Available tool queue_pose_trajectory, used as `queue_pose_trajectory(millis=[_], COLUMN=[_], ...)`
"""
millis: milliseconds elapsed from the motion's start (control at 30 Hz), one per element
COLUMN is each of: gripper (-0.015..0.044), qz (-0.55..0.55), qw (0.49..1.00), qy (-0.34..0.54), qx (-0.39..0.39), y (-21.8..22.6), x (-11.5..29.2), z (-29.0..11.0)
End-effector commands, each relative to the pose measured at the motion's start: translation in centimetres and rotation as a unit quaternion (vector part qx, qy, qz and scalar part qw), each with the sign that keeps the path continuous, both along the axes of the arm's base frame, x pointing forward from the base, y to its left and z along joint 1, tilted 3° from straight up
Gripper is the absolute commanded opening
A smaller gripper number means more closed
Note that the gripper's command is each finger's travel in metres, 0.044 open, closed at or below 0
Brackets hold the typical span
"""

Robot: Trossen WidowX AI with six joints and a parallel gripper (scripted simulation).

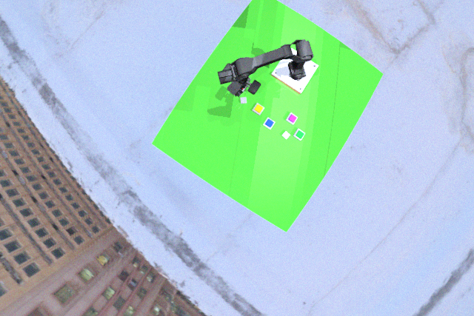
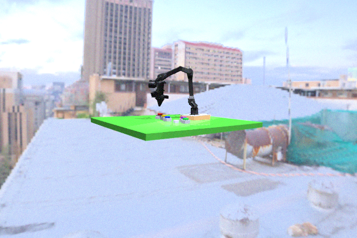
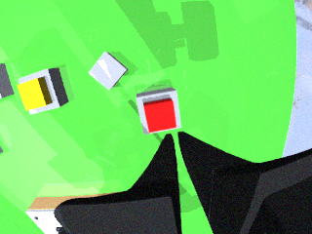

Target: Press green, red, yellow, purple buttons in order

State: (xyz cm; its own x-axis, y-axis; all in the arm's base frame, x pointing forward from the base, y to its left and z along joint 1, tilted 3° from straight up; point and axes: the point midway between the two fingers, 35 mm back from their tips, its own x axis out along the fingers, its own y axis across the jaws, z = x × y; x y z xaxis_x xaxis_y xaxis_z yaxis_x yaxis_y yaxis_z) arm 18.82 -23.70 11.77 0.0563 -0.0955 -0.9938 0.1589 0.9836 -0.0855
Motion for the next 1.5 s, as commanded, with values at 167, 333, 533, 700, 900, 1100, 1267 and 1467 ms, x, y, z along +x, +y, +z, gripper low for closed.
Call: queue_pose_trajectory(millis=[167,333,533,700,900,1100,1267,1467], gripper=[0.002,0.002,0.002,0.002,0.002,0.002,0.002,0.002], qz=[0.002,0.002,0.002,0.002,0.002,0.002,0.002,0.002], qw=[1.0,1.0,1.0,1.0,1.0,1.0,1.0,1.0], qy=[0.008,0.008,0.008,0.008,0.008,0.008,0.008,0.008], qx=[0.012,0.012,0.012,0.012,0.012,0.012,0.012,0.012], y=[0.1,0.1,0.0,0.0,-0.1,-0.1,-0.1,-0.1], x=[-0.4,-0.3,-0.3,-0.3,-0.3,-0.3,-0.3,-0.3], z=[-3.7,-4.5,-5.5,-6.3,-6.9,-6.9,-6.9,-6.9])
